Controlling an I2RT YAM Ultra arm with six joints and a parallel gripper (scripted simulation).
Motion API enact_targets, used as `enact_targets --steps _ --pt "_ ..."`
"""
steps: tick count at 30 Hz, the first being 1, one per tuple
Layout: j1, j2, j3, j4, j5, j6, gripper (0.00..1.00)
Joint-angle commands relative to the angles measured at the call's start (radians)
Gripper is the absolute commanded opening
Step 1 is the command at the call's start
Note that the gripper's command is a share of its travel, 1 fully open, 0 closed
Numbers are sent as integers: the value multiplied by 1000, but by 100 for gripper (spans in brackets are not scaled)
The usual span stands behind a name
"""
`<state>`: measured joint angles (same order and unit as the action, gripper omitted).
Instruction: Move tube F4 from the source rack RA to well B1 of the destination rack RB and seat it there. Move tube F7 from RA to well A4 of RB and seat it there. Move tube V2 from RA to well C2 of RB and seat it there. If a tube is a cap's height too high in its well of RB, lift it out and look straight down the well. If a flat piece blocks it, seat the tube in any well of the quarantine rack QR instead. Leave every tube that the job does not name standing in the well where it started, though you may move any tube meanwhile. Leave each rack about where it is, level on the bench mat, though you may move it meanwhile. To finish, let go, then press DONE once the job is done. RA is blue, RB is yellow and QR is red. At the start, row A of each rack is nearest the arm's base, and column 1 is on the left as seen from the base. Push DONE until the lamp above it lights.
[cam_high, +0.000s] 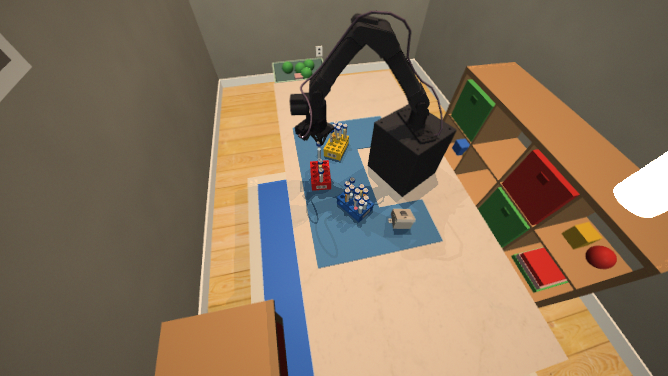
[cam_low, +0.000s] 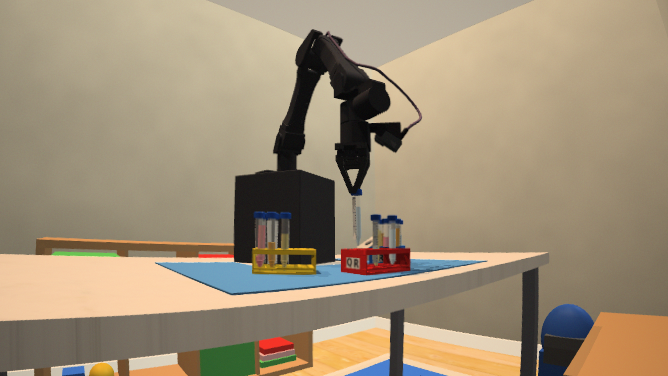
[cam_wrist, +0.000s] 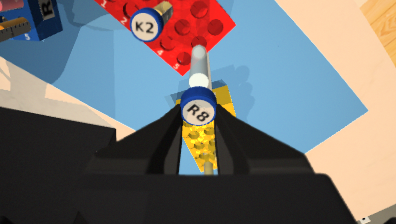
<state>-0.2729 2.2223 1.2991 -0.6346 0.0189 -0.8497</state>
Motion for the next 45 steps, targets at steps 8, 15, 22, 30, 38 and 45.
enact_targets --steps 8,15,22,30,38,45 --pt "16 17 -10 24 -7 7 0" --pt "16 22 -10 32 -7 7 0" --pt "16 26 -13 37 -7 7 0" --pt "16 32 -22 45 -7 6 0" --pt "16 37 -19 51 -7 6 0" --pt "16 46 6 58 -7 6 0"
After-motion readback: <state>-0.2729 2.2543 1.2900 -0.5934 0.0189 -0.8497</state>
